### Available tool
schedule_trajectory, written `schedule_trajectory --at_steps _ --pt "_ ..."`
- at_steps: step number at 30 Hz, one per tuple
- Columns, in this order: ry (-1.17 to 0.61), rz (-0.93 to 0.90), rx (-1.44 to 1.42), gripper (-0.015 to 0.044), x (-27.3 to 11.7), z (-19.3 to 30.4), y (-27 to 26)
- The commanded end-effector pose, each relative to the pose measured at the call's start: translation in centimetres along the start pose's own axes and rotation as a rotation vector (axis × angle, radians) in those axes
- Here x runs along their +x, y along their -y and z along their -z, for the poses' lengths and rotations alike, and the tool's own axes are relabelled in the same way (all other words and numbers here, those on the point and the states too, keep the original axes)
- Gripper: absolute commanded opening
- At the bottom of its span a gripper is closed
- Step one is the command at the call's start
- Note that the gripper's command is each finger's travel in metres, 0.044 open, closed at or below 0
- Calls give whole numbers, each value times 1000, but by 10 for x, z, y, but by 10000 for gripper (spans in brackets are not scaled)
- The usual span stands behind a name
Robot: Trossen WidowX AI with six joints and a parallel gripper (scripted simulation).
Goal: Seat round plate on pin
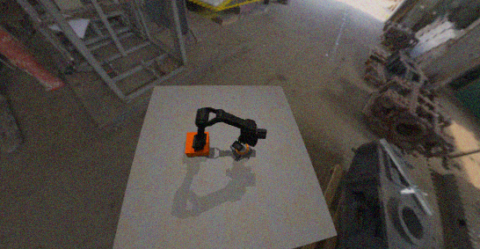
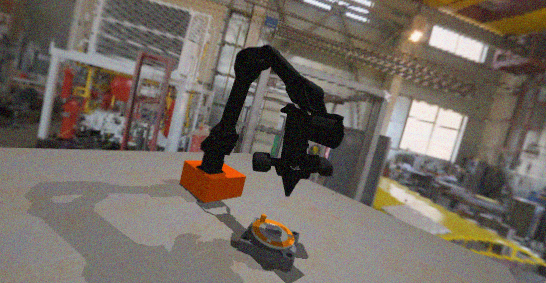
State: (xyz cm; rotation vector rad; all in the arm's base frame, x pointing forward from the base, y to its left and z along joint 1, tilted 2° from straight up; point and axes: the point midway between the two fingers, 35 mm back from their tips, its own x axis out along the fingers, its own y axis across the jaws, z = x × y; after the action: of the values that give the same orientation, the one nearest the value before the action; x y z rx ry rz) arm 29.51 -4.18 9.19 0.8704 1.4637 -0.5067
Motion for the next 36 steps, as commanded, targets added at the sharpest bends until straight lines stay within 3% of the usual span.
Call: schedule_trajectory --at_steps 1,17,26,36 --pt "64 172 -716 0 27 30 22" --pt "71 186 -743 0 27 27 26" --pt "70 186 -743 0 73 22 33" --pt "70 186 -743 0 73 21 38"
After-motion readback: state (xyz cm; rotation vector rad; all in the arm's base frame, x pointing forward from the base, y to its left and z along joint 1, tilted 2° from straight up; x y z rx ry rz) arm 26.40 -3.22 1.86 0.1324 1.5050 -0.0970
